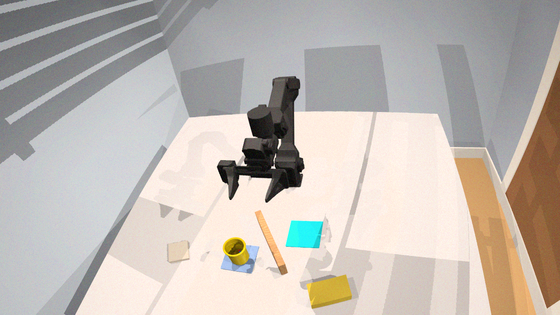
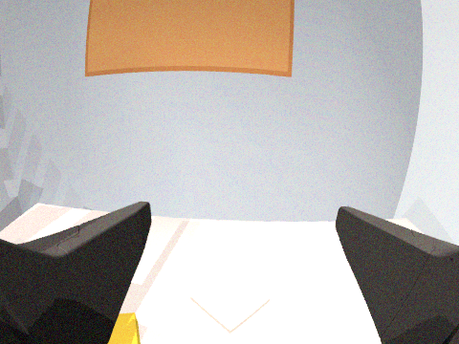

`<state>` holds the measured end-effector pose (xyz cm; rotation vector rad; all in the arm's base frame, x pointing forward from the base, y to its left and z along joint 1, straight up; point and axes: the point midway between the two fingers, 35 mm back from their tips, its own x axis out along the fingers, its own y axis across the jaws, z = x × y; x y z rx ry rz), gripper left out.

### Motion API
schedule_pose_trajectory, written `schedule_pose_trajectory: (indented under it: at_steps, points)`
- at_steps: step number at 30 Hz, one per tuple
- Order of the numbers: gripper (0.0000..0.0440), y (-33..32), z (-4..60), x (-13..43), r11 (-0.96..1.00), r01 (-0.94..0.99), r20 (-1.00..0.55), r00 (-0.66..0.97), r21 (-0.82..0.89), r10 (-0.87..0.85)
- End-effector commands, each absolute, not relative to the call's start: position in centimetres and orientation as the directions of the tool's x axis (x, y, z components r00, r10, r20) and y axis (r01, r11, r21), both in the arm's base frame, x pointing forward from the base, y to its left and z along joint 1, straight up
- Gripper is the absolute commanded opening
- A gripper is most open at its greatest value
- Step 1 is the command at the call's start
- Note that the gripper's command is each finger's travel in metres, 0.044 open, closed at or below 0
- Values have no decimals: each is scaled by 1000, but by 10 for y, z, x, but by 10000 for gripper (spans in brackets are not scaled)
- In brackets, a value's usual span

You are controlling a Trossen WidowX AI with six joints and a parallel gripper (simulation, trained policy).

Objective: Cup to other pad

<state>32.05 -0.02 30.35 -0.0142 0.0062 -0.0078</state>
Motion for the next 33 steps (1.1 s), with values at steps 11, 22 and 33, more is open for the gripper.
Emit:
schedule_pose_trajectory:
  at_steps: [11,22,33]
  points:
    - [112,3,294,328,1000,25,-115,993,15,-23]
    - [105,14,282,341,998,12,-266,964,58,4]
    - [107,24,272,350,994,24,-417,909,104,21]
